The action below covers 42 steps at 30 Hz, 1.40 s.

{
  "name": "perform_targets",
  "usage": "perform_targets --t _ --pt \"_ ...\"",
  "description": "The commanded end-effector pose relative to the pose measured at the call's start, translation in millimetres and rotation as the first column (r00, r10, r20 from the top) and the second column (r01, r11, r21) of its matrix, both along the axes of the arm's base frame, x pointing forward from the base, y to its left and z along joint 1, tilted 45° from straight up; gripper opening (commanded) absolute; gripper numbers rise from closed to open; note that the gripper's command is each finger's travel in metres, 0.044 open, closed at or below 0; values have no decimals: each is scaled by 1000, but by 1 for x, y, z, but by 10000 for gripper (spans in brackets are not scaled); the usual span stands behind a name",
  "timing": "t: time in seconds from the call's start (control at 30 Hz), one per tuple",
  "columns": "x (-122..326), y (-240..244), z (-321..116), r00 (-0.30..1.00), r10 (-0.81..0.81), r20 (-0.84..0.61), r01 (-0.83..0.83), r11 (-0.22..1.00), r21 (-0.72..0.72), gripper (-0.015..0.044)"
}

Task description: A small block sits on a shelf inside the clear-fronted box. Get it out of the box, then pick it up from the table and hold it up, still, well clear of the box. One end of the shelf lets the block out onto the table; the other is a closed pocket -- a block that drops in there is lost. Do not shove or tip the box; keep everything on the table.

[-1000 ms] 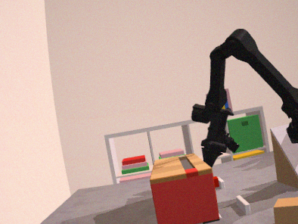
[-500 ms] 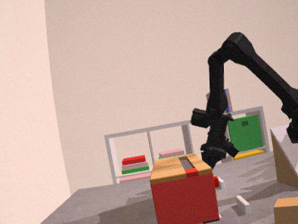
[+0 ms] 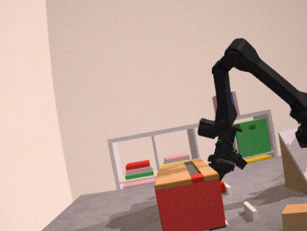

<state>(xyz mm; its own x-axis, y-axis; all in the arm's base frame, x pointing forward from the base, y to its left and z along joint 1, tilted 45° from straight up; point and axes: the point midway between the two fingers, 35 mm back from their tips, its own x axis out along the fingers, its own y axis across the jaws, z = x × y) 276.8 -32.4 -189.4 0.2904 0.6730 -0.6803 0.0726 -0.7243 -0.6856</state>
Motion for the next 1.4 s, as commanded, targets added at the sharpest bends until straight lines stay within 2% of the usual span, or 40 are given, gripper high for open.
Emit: perform_targets --t 0.0,0.27,0.5,0.6,0.7,1.37 --pt "-5 7 -3 1000 -2 -8 2 1000 11 285" --pt "-7 14 -10 1000 -1 -8 2 1000 12 285" --pt "-7 14 -10 1000 -1 -8 2 1000 12 101" --pt "-7 14 -10 1000 -1 -8 2 1000 12 81" --pt "-3 3 -7 1000 -26 5 26 1000 -14 3" --pt "2 -33 40 1000 -15 -16 15 1000 -1 0"
